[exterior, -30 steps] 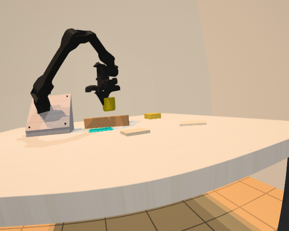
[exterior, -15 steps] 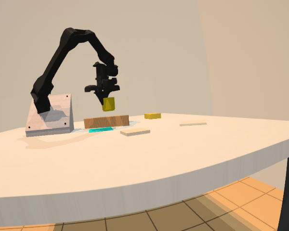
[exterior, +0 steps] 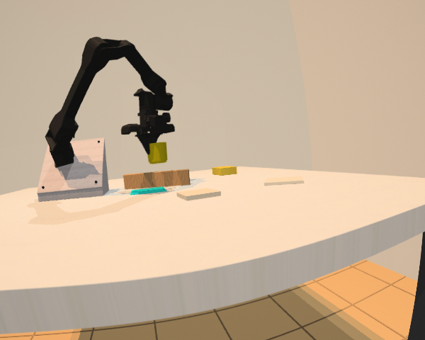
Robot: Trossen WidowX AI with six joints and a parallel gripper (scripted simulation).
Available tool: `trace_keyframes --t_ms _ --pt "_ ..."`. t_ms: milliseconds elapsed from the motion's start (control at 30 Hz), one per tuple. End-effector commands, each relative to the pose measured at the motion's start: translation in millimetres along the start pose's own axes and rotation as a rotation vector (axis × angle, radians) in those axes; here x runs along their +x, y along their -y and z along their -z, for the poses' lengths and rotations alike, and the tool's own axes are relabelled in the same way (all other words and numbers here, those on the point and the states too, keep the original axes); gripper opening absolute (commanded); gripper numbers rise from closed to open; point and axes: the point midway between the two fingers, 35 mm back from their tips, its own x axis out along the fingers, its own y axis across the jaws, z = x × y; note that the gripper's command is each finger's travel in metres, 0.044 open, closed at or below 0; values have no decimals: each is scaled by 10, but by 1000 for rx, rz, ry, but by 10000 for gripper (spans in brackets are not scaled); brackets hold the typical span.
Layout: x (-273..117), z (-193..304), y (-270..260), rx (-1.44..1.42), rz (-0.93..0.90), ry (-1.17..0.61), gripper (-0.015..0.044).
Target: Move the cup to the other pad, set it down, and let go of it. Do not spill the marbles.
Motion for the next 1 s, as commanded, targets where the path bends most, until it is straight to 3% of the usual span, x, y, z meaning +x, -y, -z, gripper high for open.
trace_keyframes --t_ms 0,967 --pt "-2 -58 51 -2 -2 6 0" --pt "-23 -434 463 -3 1 6 0"
